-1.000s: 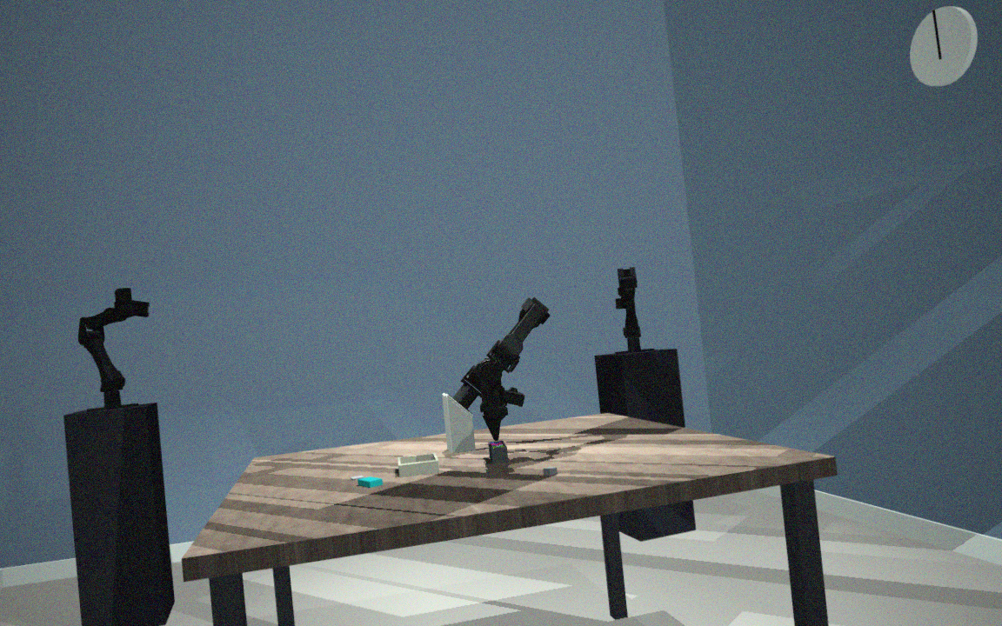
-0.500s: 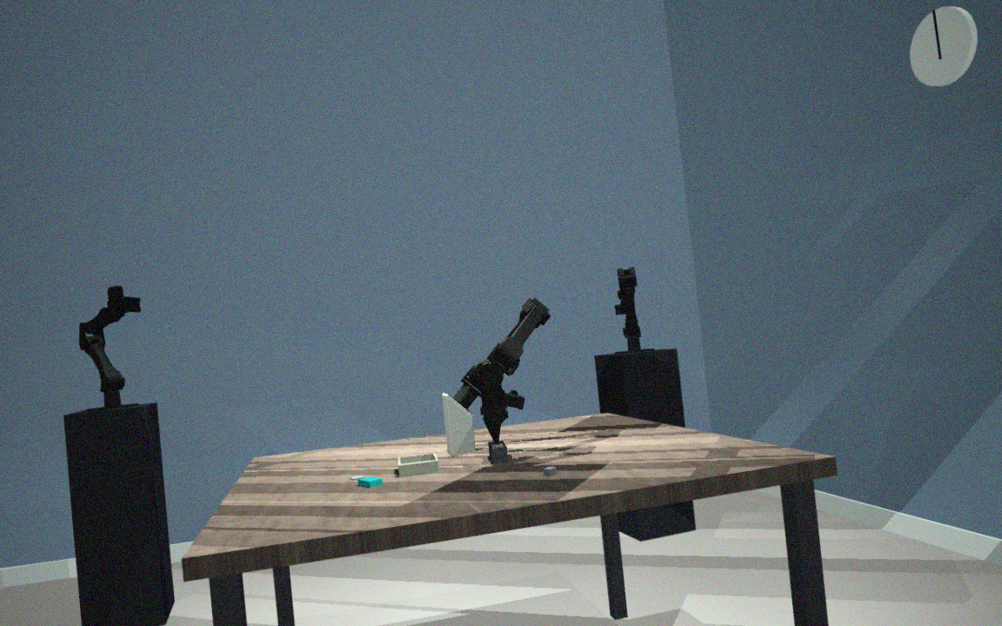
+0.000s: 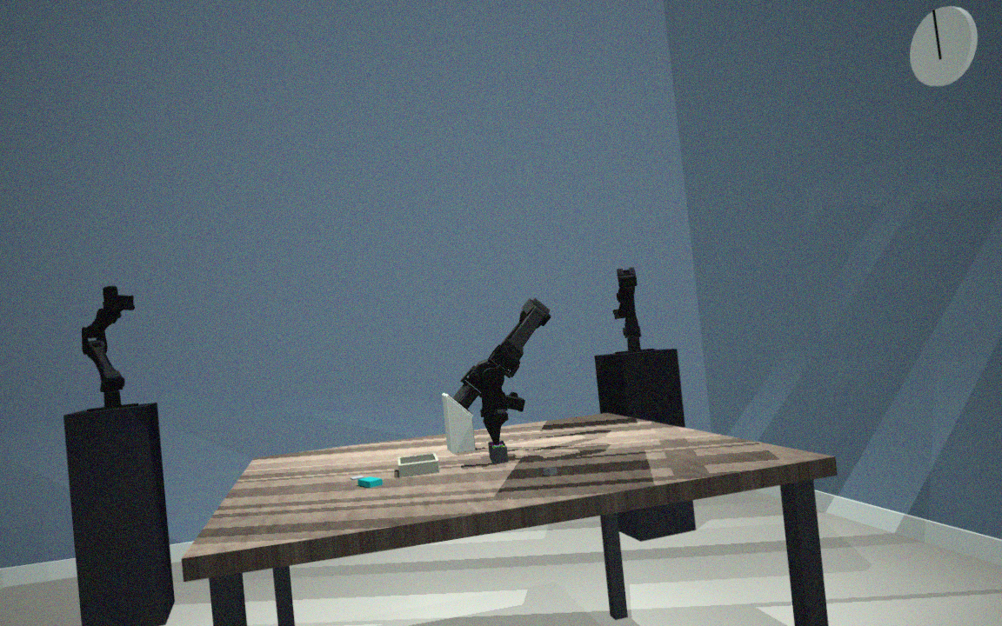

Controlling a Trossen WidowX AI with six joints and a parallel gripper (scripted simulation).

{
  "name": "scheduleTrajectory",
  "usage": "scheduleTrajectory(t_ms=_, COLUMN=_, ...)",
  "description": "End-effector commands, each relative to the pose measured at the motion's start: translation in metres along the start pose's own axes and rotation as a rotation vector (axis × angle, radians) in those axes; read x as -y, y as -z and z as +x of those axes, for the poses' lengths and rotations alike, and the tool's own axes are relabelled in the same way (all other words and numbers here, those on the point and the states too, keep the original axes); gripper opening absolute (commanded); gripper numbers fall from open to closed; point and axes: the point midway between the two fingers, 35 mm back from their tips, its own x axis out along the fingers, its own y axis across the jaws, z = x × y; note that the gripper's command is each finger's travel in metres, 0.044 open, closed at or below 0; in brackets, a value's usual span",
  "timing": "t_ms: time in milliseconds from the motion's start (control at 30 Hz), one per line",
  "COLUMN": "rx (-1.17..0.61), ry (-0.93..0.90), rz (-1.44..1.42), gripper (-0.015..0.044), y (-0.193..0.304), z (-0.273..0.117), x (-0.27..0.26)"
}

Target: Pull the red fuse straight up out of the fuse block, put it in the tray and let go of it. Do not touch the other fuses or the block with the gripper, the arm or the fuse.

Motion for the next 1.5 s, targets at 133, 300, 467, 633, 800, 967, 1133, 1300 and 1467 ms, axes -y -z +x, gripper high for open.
scheduleTrajectory(t_ms=133, rx=0.000, ry=0.000, rz=-0.001, gripper=0.0000, y=0.000, z=0.000, x=0.000)
scheduleTrajectory(t_ms=300, rx=0.000, ry=0.000, rz=-0.001, gripper=0.0000, y=0.000, z=-0.001, x=0.000)
scheduleTrajectory(t_ms=467, rx=0.000, ry=0.000, rz=0.000, gripper=0.0000, y=0.000, z=-0.004, x=0.000)
scheduleTrajectory(t_ms=633, rx=-0.001, ry=0.000, rz=0.000, gripper=0.0000, y=0.000, z=-0.006, x=0.001)
scheduleTrajectory(t_ms=800, rx=-0.001, ry=0.000, rz=0.001, gripper=0.0000, y=0.000, z=-0.009, x=0.001)
scheduleTrajectory(t_ms=967, rx=-0.001, ry=0.000, rz=0.001, gripper=0.0000, y=0.000, z=-0.011, x=0.001)
scheduleTrajectory(t_ms=1133, rx=-0.001, ry=0.000, rz=0.002, gripper=0.0000, y=0.000, z=-0.013, x=0.001)
scheduleTrajectory(t_ms=1300, rx=-0.001, ry=0.000, rz=0.002, gripper=0.0000, y=0.000, z=-0.016, x=0.001)
scheduleTrajectory(t_ms=1467, rx=-0.001, ry=0.000, rz=0.003, gripper=0.0000, y=0.001, z=-0.018, x=0.001)
